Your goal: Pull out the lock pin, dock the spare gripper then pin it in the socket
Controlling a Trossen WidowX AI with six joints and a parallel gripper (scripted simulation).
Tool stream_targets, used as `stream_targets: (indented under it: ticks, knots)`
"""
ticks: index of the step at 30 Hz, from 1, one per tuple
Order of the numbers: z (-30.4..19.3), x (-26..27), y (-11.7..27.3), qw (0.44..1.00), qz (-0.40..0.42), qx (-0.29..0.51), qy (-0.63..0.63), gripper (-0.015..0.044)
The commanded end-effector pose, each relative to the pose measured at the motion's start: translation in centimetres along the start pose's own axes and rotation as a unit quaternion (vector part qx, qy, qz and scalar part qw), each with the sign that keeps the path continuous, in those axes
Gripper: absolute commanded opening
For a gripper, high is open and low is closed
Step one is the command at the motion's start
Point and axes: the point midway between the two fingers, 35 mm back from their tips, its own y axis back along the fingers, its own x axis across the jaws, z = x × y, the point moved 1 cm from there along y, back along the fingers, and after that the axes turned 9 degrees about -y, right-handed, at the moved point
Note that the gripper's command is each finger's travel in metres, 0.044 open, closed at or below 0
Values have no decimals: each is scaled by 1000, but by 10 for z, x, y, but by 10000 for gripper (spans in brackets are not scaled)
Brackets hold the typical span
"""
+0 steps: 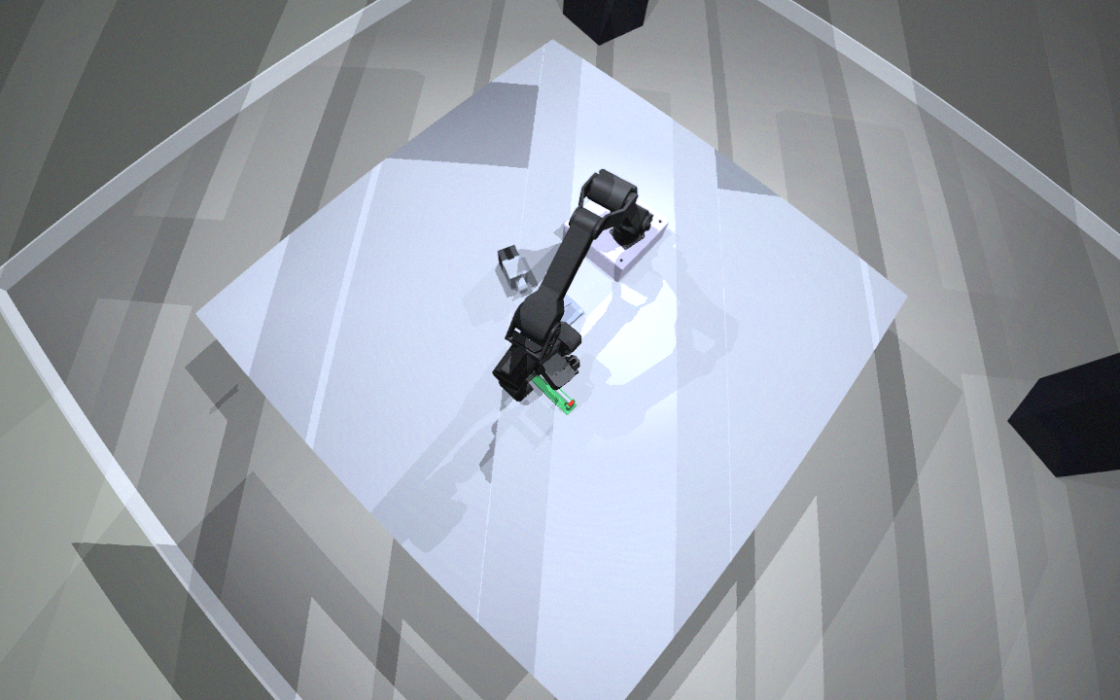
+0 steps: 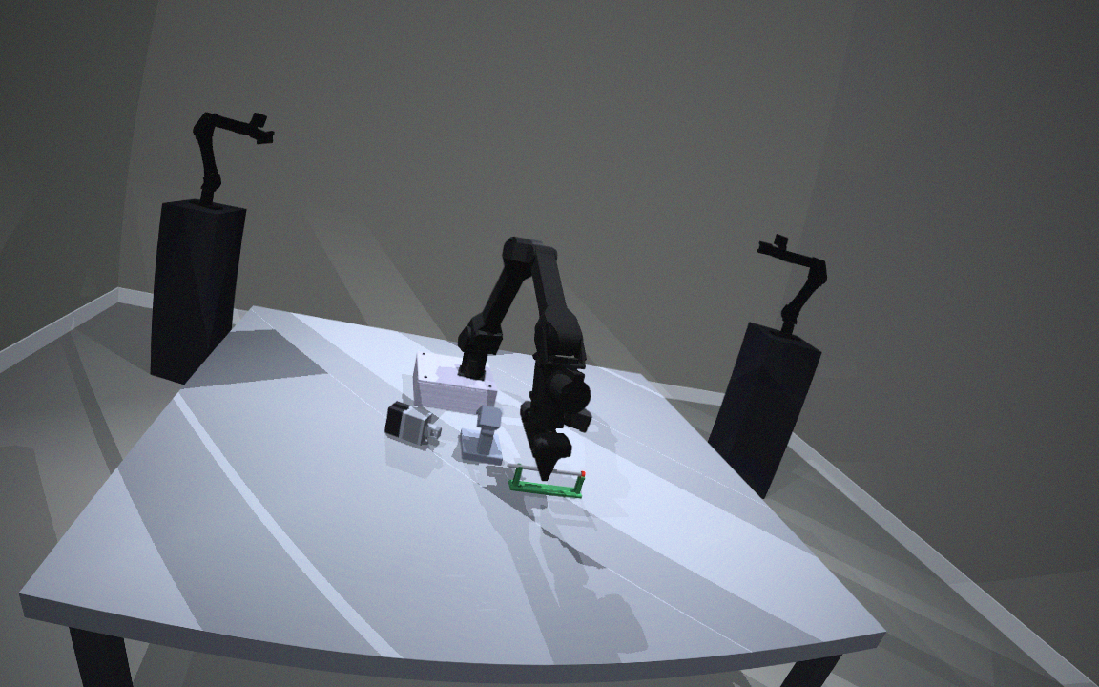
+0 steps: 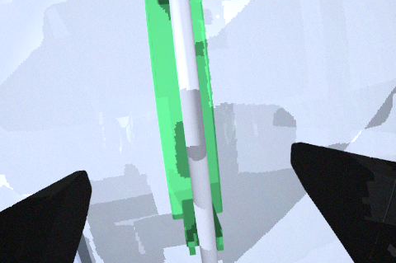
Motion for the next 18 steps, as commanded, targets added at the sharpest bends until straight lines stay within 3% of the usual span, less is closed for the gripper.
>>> stream_targets:
  ticks: [1, 18]
  knots:
    - [2, 0, 10, 1000, 0, 0, 0, 440]
    - [7, 2, 53, 1000, 8, 3, 0, 440]
